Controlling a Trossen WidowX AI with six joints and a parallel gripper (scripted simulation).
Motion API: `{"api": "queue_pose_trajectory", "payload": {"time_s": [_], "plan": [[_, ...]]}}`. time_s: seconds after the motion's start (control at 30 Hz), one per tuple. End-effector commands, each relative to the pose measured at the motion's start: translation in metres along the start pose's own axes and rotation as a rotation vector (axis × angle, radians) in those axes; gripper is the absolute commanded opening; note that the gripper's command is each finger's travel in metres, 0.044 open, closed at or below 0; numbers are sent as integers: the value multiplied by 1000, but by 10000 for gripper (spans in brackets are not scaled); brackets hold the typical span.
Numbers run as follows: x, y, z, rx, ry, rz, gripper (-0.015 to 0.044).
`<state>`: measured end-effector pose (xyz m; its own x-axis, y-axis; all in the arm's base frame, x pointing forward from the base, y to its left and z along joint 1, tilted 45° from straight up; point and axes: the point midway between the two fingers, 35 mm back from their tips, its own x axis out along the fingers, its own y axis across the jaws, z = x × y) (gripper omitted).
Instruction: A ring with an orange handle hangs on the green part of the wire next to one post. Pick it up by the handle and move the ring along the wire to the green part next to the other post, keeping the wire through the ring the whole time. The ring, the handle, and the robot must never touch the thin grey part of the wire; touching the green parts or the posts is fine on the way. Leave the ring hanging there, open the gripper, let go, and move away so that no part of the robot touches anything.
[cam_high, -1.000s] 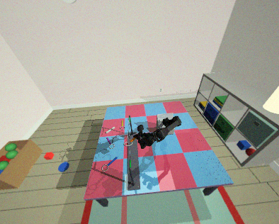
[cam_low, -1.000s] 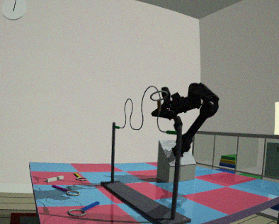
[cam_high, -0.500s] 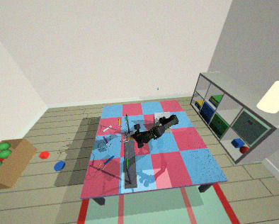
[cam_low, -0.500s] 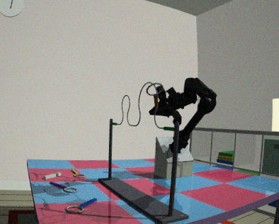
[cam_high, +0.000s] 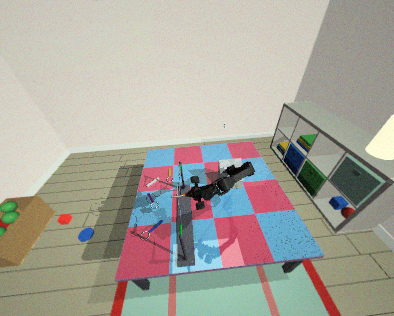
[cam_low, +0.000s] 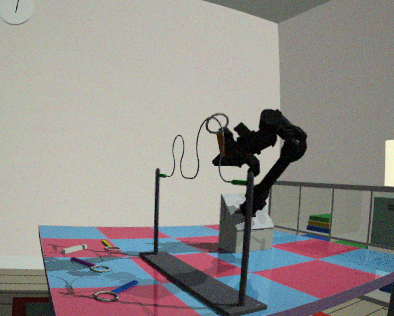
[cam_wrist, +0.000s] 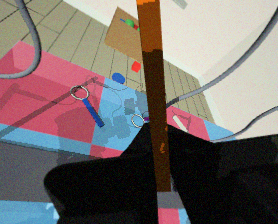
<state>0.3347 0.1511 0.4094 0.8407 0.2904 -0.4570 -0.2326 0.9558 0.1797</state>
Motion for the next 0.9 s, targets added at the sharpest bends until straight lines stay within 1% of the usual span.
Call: {"api": "queue_pose_trajectory", "payload": {"time_s": [0.0, 0.87], "plan": [[-3, 1, 2, 53, -15, 28, -150], [-2, 16, 4, 363, -56, 210, -150]]}}
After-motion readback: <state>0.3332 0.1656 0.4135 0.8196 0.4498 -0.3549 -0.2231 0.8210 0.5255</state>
